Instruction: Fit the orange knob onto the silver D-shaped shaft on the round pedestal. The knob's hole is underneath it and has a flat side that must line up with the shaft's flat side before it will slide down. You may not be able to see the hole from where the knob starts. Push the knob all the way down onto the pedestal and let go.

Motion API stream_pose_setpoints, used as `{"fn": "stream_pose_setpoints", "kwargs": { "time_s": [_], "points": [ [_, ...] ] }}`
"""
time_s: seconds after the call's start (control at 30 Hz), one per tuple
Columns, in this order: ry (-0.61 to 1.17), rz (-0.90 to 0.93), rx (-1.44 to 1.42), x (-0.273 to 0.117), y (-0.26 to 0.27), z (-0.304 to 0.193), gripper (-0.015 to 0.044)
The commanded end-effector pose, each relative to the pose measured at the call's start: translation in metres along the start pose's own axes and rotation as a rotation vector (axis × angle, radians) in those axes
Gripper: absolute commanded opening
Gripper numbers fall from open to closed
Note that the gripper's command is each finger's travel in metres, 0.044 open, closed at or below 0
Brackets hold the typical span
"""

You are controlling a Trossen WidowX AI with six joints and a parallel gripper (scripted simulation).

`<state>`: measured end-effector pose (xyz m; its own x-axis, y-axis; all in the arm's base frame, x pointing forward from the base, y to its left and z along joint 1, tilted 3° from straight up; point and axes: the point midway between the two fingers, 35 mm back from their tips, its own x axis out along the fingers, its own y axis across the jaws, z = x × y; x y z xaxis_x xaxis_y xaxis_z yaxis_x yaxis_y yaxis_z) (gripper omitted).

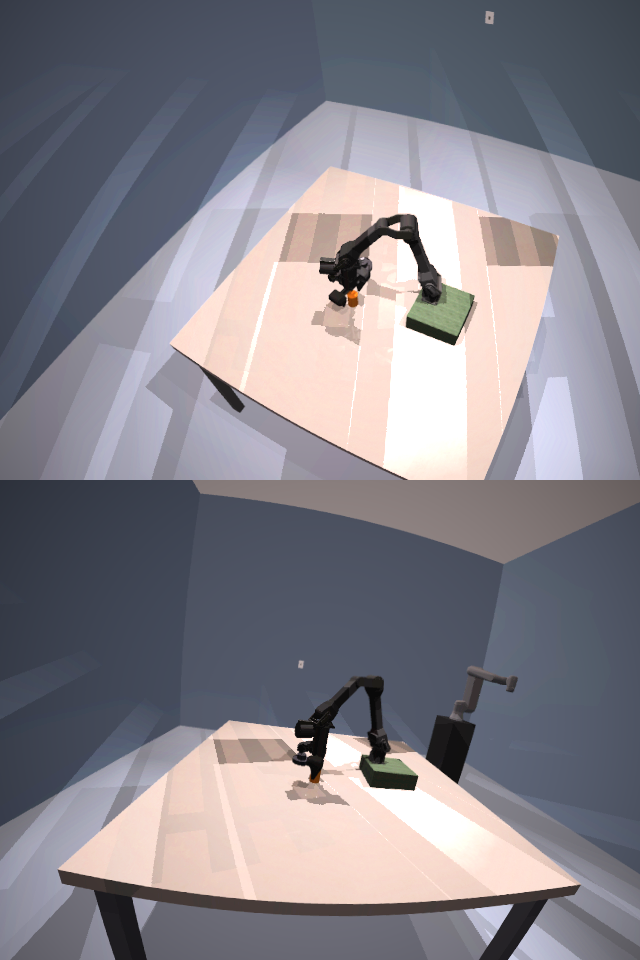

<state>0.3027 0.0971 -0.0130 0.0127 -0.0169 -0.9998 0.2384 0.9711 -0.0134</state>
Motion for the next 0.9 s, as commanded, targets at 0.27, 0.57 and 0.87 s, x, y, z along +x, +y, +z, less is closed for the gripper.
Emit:
{"fn": "stream_pose_setpoints", "kwargs": {
  "time_s": [0.27,0.57,0.87],
  "points": [
    [0.014,-0.012,-0.001,0.022,-0.004,-0.005,0.0440],
    [0.014,-0.012,-0.001,0.022,-0.004,-0.005,0.0256],
    [0.014,-0.012,-0.001,0.022,-0.004,-0.005,0.0138]
  ]
}}
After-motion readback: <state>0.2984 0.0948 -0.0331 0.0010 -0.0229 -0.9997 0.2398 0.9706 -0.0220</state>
